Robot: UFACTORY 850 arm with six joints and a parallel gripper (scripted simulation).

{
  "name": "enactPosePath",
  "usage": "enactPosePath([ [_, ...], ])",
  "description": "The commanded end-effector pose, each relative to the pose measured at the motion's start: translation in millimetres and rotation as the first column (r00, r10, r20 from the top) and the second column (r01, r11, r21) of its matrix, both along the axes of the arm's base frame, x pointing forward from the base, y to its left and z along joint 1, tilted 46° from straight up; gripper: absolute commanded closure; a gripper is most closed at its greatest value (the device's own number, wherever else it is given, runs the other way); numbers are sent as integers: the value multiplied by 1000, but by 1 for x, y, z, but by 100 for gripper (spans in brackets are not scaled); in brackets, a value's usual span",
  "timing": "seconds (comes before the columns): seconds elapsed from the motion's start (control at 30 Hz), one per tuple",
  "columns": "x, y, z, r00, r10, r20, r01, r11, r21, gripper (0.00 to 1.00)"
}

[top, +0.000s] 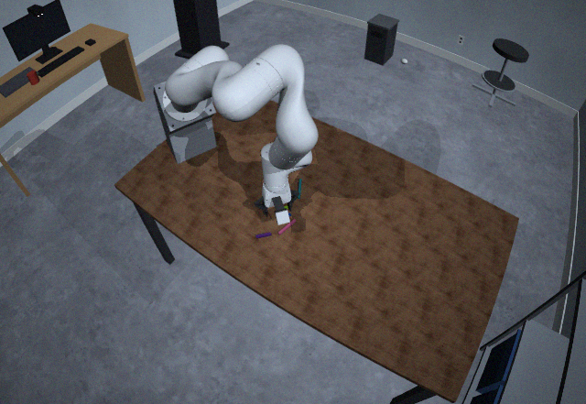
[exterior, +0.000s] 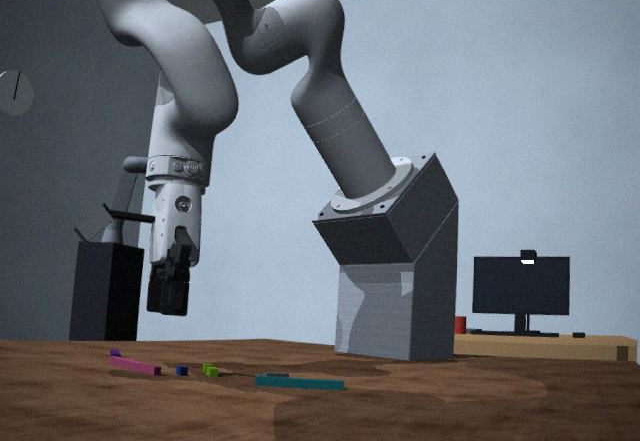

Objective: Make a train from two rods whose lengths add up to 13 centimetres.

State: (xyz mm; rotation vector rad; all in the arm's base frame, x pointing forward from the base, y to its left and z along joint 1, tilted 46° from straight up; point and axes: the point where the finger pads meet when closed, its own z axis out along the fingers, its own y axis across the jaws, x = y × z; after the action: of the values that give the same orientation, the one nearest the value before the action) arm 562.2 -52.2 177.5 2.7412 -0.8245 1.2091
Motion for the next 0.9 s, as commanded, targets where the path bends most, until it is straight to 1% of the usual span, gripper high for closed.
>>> enactPosePath([
  [0.0, 1, 13, -6, 995, 87, -38, -91, 992, -90, 0],
  [0.03, 0, 19, -9, 990, 127, -57, -133, 983, -127, 0],
  [0.17, 0, 31, -15, 974, 203, -98, -219, 955, -198, 0],
  [0.37, -2, 50, -24, 932, 317, -177, -358, 882, -305, 0],
  [0.47, -3, 59, -29, 904, 367, -221, -425, 834, -352, 0],
  [0.53, -3, 59, -29, 904, 367, -221, -425, 834, -352, 0],
  [0.57, -4, 67, -33, 874, 408, -263, -483, 783, -391, 0],
  [0.67, -6, 74, -37, 845, 441, -302, -533, 733, -423, 0],
  [0.87, -10, 92, -46, 764, 504, -402, -645, 592, -484, 0],
])
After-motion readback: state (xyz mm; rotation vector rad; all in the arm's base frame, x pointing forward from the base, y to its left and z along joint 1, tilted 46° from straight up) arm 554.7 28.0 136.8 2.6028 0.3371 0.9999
